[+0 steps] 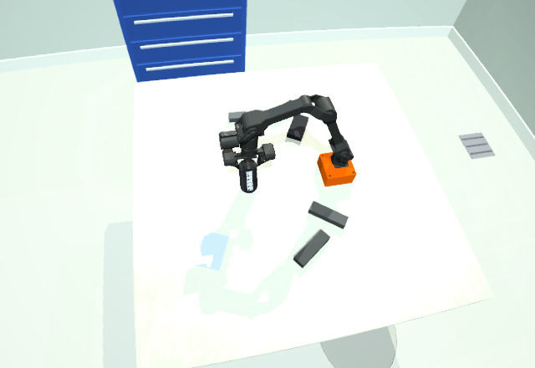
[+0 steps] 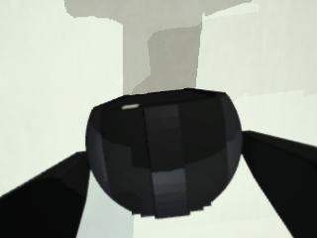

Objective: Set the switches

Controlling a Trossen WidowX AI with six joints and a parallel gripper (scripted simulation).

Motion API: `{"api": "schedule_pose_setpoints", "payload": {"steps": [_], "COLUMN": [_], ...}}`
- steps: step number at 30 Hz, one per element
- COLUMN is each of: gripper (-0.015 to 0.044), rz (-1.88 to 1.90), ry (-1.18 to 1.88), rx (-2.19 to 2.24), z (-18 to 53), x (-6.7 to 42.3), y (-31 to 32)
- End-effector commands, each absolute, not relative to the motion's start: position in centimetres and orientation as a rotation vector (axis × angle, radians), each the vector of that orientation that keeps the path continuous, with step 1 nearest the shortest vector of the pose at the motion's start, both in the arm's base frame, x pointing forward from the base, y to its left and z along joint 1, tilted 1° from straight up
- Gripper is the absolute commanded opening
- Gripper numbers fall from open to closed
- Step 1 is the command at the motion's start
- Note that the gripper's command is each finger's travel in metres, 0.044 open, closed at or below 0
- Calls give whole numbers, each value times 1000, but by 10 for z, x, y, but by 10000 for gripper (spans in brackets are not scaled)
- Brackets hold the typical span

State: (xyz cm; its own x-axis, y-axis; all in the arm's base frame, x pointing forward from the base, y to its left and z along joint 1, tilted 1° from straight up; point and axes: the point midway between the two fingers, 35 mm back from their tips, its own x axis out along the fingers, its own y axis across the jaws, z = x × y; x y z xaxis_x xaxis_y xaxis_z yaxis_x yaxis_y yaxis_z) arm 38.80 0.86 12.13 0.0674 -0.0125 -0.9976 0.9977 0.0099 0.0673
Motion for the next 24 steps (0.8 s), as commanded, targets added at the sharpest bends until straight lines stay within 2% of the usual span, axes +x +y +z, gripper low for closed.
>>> {"api": "schedule_pose_setpoints", "payload": {"steps": [1,24], "gripper": [338,338], "rz": [-1158,-1157], "ry": [1164,1166], "rx": [1225,1226], "z": [120,120], "x": [387,387], "y": [16,35]}}
